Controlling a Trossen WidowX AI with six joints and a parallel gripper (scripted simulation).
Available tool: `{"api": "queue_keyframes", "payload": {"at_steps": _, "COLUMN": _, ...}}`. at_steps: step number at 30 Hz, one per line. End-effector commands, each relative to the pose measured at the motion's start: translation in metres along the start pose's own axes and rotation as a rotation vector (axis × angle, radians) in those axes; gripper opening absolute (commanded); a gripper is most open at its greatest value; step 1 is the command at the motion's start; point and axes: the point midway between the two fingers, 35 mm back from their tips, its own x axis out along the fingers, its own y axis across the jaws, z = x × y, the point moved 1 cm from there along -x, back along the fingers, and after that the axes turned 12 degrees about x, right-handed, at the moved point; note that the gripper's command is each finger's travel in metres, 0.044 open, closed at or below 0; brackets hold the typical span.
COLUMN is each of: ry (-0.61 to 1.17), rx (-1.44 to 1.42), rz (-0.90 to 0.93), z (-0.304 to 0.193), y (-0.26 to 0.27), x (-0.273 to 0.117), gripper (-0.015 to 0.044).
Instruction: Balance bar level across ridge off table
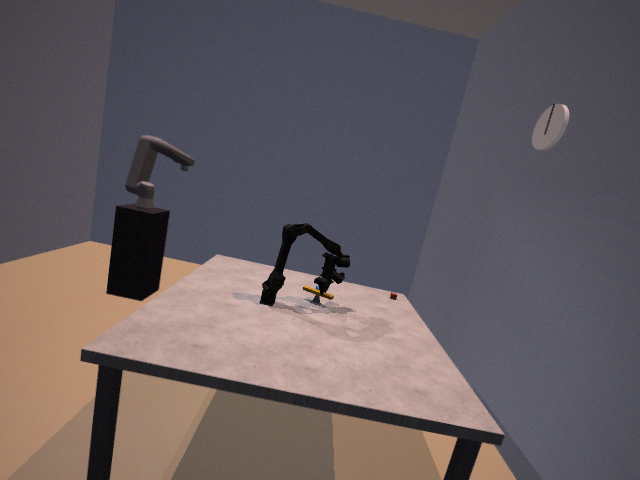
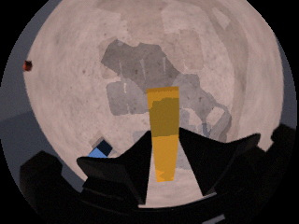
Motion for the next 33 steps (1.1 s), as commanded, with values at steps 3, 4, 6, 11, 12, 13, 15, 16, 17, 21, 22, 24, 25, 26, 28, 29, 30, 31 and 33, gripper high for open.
{"api": "queue_keyframes", "payload": {"at_steps": 3, "ry": 0.0, "rx": 0.0, "rz": 0.0, "z": 0.0, "y": 0.0, "x": 0.0, "gripper": 0.0171}}
{"api": "queue_keyframes", "payload": {"at_steps": 4, "ry": 0.0, "rx": 0.0, "rz": 0.0, "z": 0.0, "y": 0.0, "x": 0.0, "gripper": 0.0171}}
{"api": "queue_keyframes", "payload": {"at_steps": 6, "ry": 0.0, "rx": 0.0, "rz": 0.0, "z": 0.0, "y": 0.0, "x": 0.0, "gripper": 0.0172}}
{"api": "queue_keyframes", "payload": {"at_steps": 11, "ry": 0.0, "rx": 0.0, "rz": 0.0, "z": 0.0, "y": 0.0, "x": 0.0, "gripper": 0.0173}}
{"api": "queue_keyframes", "payload": {"at_steps": 12, "ry": 0.0, "rx": 0.0, "rz": 0.0, "z": 0.0, "y": 0.0, "x": 0.0, "gripper": 0.0173}}
{"api": "queue_keyframes", "payload": {"at_steps": 13, "ry": 0.0, "rx": 0.0, "rz": 0.0, "z": 0.0, "y": 0.0, "x": 0.0, "gripper": 0.0173}}
{"api": "queue_keyframes", "payload": {"at_steps": 15, "ry": 0.0, "rx": 0.0, "rz": 0.0, "z": 0.0, "y": 0.0, "x": 0.0, "gripper": 0.0185}}
{"api": "queue_keyframes", "payload": {"at_steps": 16, "ry": 0.0, "rx": 0.0, "rz": 0.0, "z": 0.0, "y": 0.0, "x": 0.0, "gripper": 0.0185}}
{"api": "queue_keyframes", "payload": {"at_steps": 17, "ry": 0.0, "rx": 0.0, "rz": 0.0, "z": 0.0, "y": 0.0, "x": 0.0, "gripper": 0.0185}}
{"api": "queue_keyframes", "payload": {"at_steps": 21, "ry": 0.0, "rx": 0.0, "rz": 0.0, "z": 0.0, "y": 0.0, "x": 0.0, "gripper": 0.0185}}
{"api": "queue_keyframes", "payload": {"at_steps": 22, "ry": 0.0, "rx": 0.0, "rz": 0.0, "z": 0.0, "y": 0.0, "x": 0.0, "gripper": 0.0185}}
{"api": "queue_keyframes", "payload": {"at_steps": 24, "ry": 0.0, "rx": 0.0, "rz": 0.0, "z": 0.0, "y": 0.0, "x": 0.0, "gripper": 0.0185}}
{"api": "queue_keyframes", "payload": {"at_steps": 25, "ry": 0.0, "rx": 0.0, "rz": 0.0, "z": 0.0, "y": 0.0, "x": 0.0, "gripper": 0.0185}}
{"api": "queue_keyframes", "payload": {"at_steps": 26, "ry": 0.0, "rx": 0.0, "rz": 0.0, "z": 0.0, "y": 0.0, "x": 0.0, "gripper": 0.0185}}
{"api": "queue_keyframes", "payload": {"at_steps": 28, "ry": 0.0, "rx": 0.0, "rz": 0.0, "z": 0.0, "y": 0.0, "x": 0.0, "gripper": 0.0238}}
{"api": "queue_keyframes", "payload": {"at_steps": 29, "ry": 0.0, "rx": 0.0, "rz": 0.0, "z": 0.0, "y": 0.0, "x": 0.0, "gripper": 0.0264}}
{"api": "queue_keyframes", "payload": {"at_steps": 30, "ry": 0.0, "rx": 0.0, "rz": 0.0, "z": 0.0, "y": 0.0, "x": 0.0, "gripper": 0.029}}
{"api": "queue_keyframes", "payload": {"at_steps": 31, "ry": 0.0, "rx": 0.0, "rz": 0.0, "z": 0.0, "y": 0.0, "x": 0.0, "gripper": 0.0316}}
{"api": "queue_keyframes", "payload": {"at_steps": 33, "ry": 0.0, "rx": 0.0, "rz": 0.0, "z": 0.0, "y": 0.0, "x": 0.0, "gripper": 0.0369}}
